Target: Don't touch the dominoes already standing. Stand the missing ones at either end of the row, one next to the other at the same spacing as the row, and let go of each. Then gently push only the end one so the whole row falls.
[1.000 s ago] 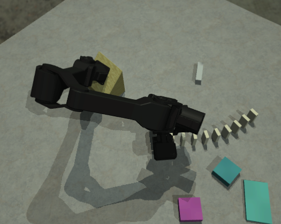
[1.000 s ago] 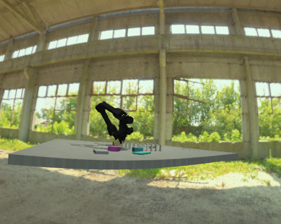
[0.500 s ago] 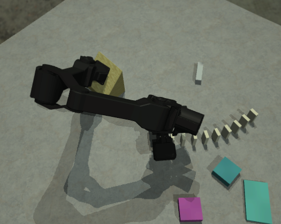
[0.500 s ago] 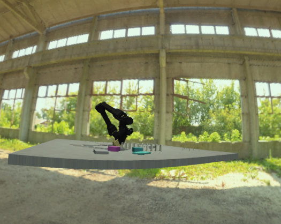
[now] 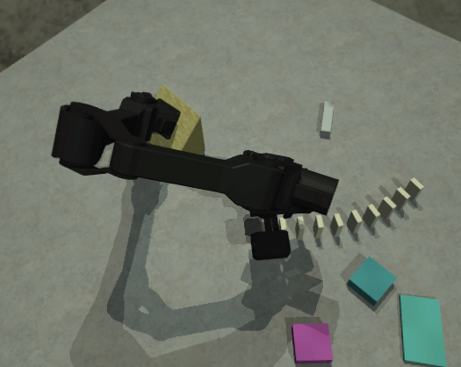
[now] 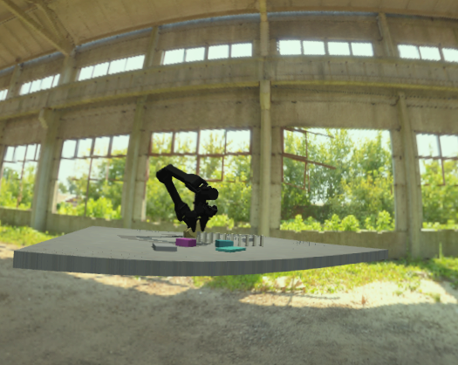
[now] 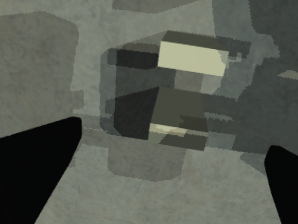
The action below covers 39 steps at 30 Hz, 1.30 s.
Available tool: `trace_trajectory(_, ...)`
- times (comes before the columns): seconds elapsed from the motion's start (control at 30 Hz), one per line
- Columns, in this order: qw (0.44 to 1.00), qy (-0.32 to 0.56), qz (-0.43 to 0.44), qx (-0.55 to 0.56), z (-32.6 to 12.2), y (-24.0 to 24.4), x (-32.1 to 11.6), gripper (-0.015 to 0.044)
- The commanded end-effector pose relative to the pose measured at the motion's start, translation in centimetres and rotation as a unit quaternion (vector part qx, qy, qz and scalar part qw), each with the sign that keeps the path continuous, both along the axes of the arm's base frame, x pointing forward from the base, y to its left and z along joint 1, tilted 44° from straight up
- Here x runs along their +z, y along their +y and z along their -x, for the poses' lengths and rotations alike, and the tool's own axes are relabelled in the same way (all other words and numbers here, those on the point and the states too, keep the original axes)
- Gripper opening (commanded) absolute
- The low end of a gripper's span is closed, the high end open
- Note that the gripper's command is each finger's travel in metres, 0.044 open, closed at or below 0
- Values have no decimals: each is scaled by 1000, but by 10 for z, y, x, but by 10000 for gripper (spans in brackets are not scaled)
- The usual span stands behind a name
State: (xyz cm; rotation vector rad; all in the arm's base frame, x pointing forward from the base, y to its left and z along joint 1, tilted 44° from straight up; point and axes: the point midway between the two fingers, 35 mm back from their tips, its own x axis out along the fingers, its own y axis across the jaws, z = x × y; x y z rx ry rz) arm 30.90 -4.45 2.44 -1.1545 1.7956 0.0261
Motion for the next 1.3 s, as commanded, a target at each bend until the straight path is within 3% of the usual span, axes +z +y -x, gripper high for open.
trace_trajectory(0.0, 1000, -11, -7, 5, -11, 33, 29, 440)
trace_trajectory(0.13, 1000, -10, -6, 4, -9, 72, 71, 440)
trace_trajectory(0.27, 1000, -10, -6, 3, -8, 77, 79, 440)
trace_trajectory(0.33, 999, -35, -3, -24, -7, 74, 77, 387)
trace_trajectory(0.5, 952, -217, 18, -216, 2, 53, 69, 256)
trace_trajectory(0.73, 762, -450, 47, -463, 19, 23, 56, 72)
trace_trajectory(0.83, 705, -492, 53, -508, 23, 17, 53, 0)
trace_trajectory(1.27, 705, -492, 53, -508, 23, 17, 53, 0)
